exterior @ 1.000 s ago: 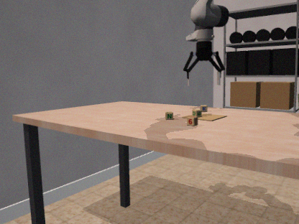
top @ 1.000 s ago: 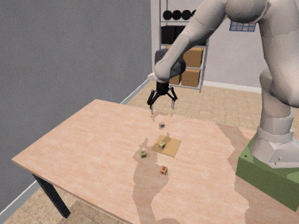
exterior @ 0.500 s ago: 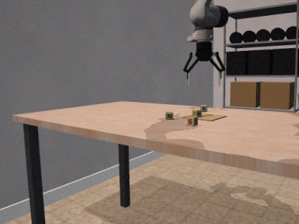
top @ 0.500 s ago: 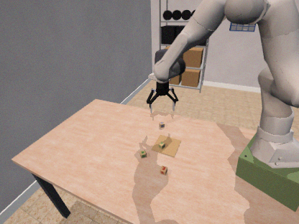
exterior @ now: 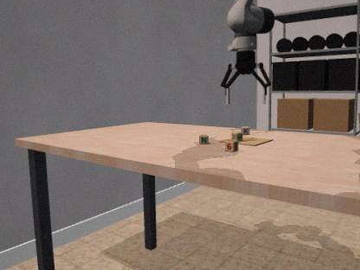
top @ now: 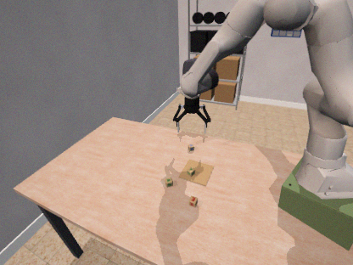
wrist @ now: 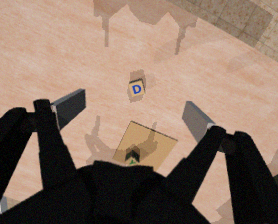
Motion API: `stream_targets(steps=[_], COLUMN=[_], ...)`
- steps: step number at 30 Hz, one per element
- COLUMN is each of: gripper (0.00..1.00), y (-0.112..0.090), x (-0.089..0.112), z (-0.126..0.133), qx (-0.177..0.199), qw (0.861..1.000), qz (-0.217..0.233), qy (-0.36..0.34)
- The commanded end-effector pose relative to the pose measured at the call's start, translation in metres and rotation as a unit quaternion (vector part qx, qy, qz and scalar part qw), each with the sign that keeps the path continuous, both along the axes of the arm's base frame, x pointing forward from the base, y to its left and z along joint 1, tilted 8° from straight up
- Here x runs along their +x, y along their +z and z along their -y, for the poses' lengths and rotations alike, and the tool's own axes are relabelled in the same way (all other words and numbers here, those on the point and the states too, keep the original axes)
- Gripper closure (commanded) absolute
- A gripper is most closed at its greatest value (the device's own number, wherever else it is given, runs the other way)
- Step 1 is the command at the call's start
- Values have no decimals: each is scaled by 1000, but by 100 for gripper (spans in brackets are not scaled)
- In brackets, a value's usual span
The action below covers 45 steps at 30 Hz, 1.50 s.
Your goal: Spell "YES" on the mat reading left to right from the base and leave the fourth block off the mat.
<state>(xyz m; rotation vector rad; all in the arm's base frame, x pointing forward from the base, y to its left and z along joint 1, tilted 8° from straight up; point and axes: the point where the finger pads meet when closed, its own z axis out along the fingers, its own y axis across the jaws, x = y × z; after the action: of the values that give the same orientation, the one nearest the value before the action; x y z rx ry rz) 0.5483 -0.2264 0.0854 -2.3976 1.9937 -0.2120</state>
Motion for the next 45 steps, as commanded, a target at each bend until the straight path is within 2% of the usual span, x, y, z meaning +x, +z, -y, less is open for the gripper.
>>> stream_targets(steps=[1,22,37,39,40,45], gripper=[0,0,0,0,0,0], y=[0,-3,-6,-6,-6,-7], x=[1,1,1,1,1,2], z=[0,0,0,0,0,0], qx=[9,25,40,40,42,46], qw=[998,978,944,944,937,922], qz=[6,16,25,25,27,29], qy=[-69,-206,-328,-328,-347,-383])
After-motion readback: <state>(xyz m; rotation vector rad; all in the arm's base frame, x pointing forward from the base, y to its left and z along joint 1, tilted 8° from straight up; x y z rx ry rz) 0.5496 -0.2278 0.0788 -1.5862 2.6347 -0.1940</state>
